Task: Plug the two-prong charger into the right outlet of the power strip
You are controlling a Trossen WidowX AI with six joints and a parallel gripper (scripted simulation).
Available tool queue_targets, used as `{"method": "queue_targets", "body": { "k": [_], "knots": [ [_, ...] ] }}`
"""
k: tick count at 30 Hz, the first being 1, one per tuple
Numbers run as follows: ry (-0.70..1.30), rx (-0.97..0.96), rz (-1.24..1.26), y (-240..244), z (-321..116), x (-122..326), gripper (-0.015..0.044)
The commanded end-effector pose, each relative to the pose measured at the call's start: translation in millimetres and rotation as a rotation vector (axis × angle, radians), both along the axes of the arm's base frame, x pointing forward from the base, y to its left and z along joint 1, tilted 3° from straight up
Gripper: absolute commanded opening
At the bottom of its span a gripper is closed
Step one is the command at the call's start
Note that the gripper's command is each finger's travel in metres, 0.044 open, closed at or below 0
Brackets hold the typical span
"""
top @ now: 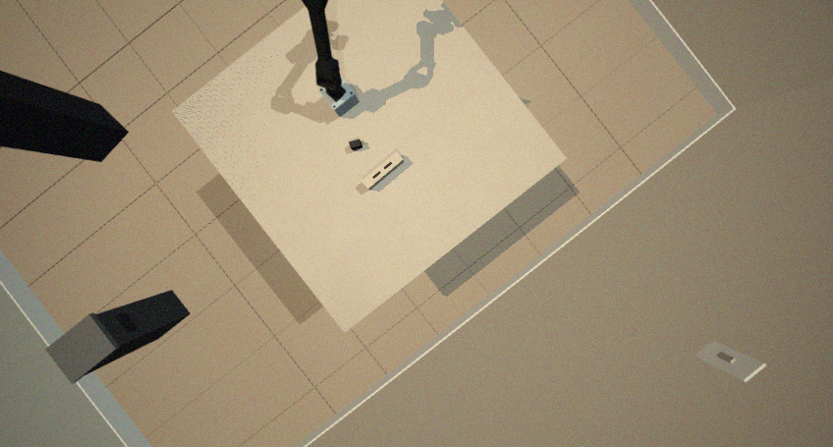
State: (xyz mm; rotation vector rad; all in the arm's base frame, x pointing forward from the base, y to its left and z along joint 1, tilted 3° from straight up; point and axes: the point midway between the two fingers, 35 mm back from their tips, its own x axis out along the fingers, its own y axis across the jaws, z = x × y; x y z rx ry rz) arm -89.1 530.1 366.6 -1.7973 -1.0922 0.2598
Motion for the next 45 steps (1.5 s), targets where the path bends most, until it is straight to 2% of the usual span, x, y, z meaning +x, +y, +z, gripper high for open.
{"method": "queue_targets", "body": {
  "k": [1,23,45],
  "knots": [
    [-0.005,-0.019,-0.022,4.4,-3.2,23.8,0.044],
    [0.004,-0.16,-0.158,9.1,-35.9,153.8,0.044],
    [0.095,-0.3,-0.302,-26.3,-78.5,282.4,0.044]
  ]
}}
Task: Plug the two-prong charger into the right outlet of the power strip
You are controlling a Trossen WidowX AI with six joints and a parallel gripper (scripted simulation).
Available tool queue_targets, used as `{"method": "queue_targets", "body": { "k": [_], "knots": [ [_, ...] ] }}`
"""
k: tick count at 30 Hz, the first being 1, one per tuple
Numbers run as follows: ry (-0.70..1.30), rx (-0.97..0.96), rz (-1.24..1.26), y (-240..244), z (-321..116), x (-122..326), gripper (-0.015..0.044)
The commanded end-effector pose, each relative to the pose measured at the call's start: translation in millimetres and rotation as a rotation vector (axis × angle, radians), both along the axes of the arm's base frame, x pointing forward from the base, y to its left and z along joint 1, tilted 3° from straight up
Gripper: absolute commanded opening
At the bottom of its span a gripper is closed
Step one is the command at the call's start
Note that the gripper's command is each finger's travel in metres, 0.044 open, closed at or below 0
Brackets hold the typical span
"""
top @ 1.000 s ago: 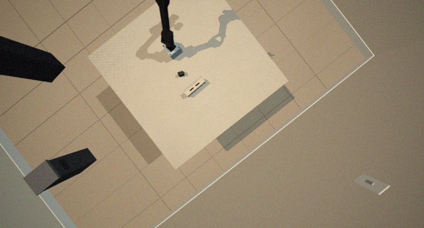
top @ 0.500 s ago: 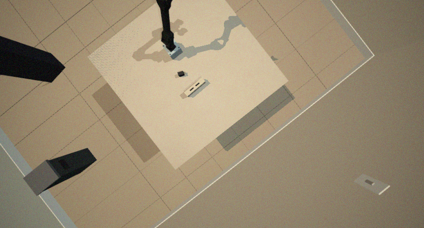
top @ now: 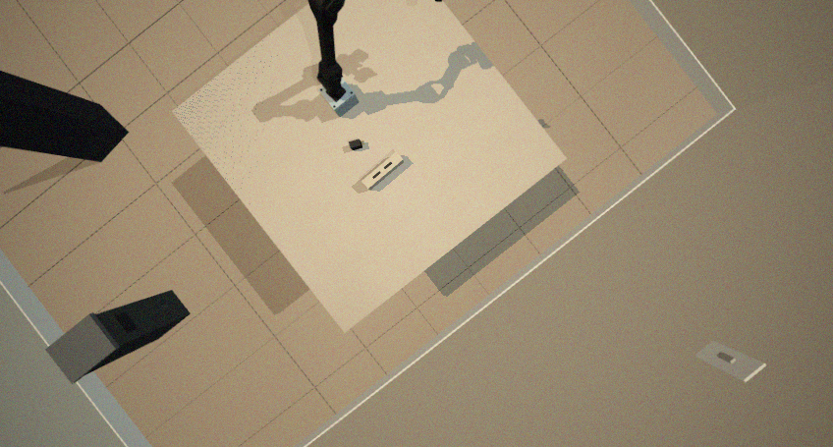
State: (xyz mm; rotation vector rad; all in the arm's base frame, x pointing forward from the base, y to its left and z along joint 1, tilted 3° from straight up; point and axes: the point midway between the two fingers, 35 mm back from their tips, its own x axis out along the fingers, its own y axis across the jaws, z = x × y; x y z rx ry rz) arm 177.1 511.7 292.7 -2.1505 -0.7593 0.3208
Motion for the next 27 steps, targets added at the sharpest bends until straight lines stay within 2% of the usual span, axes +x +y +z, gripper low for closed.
{"method": "queue_targets", "body": {
  "k": [1,27],
  "knots": [
    [0.023,-0.02,-0.026,-10.6,-6.9,21.8,0.044],
    [0.224,-0.132,-0.239,-104.5,-65.7,145.8,0.044]
  ]
}}
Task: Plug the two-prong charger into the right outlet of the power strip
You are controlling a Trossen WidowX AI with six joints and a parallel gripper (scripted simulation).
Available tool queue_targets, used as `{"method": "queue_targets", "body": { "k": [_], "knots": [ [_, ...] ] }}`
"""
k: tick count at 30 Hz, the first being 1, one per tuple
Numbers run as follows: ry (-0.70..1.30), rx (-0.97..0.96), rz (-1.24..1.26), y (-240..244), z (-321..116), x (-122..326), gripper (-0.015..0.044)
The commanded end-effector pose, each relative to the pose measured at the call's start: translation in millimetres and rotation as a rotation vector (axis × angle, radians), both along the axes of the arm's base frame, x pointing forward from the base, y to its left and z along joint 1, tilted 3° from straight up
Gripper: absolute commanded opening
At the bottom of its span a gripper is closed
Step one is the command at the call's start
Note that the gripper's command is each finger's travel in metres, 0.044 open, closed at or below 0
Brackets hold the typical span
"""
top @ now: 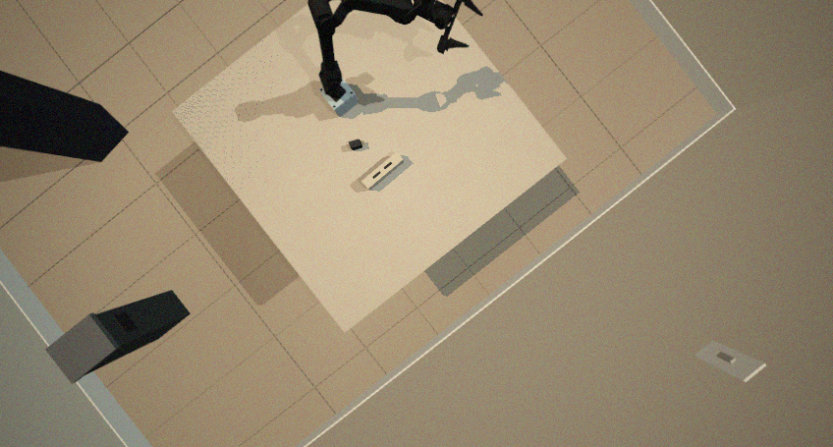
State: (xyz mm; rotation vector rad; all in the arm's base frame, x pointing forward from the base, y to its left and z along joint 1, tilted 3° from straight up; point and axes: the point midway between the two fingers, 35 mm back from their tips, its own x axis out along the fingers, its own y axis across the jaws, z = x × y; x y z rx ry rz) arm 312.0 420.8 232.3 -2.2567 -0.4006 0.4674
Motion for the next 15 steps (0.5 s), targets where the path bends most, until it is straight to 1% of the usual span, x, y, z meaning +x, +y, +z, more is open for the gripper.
{"method": "queue_targets", "body": {
  "k": [1,15],
  "knots": [
    [0.036,-0.006,-0.034,-18.2,-7.6,14.9,0.044],
    [0.171,-0.046,-0.174,-88.8,-41.5,62.2,0.044]
  ]
}}
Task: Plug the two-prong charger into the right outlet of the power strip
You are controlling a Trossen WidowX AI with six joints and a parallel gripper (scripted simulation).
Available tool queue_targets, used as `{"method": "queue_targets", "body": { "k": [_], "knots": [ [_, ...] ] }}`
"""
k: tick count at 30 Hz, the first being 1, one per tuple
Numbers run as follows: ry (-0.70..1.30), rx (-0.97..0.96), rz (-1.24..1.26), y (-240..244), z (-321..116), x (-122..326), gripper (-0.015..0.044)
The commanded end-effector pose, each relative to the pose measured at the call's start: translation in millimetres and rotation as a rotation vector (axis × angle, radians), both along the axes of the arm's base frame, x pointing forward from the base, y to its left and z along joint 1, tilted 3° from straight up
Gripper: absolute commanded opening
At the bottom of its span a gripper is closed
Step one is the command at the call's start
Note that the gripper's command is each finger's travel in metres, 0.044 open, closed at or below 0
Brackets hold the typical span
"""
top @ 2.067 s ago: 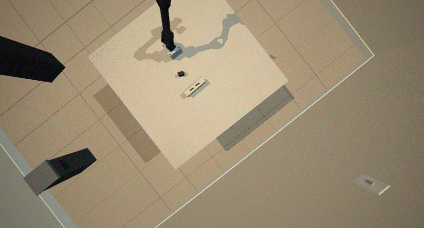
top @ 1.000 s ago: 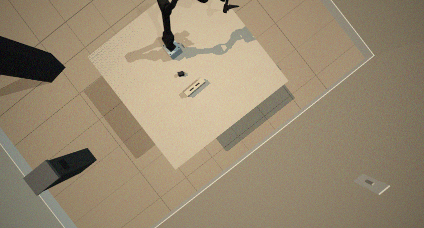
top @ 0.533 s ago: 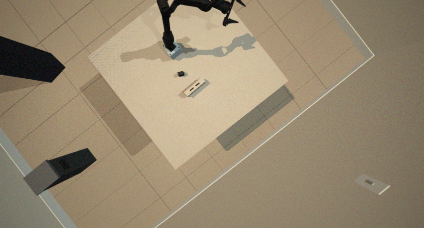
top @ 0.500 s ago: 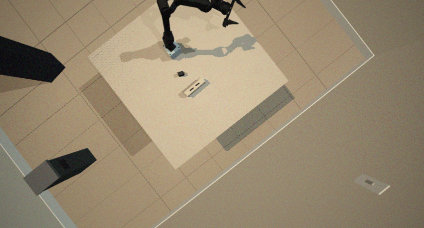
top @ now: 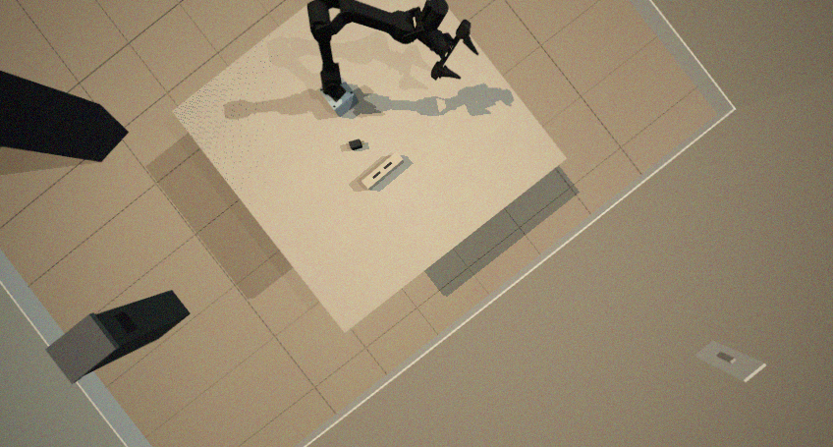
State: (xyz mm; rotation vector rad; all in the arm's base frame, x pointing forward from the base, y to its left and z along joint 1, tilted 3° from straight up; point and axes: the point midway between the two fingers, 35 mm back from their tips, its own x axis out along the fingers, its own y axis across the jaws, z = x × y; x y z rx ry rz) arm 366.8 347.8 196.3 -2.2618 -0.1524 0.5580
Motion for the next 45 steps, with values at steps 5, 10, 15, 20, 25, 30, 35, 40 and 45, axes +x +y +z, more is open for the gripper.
{"method": "queue_targets", "body": {
  "k": [5,10,15,20,25,30,35,40,45],
  "knots": [
    [0.082,-0.006,-0.081,-42.9,-17.3,19.9,0.044],
    [0.132,-0.012,-0.135,-70.7,-28.7,30.3,0.044],
    [0.182,-0.019,-0.191,-99.1,-39.7,38.7,0.044],
    [0.232,-0.023,-0.248,-127.8,-50.6,44.6,0.044],
    [0.284,-0.023,-0.307,-156.6,-61.2,48.0,0.044],
    [0.337,-0.02,-0.366,-185.2,-71.5,49.0,0.044],
    [0.391,-0.014,-0.426,-213.4,-81.6,47.5,0.044],
    [0.445,-0.004,-0.488,-240.9,-91.3,43.7,0.044],
    [0.5,0.009,-0.551,-267.6,-100.6,37.5,0.044]
  ]
}}
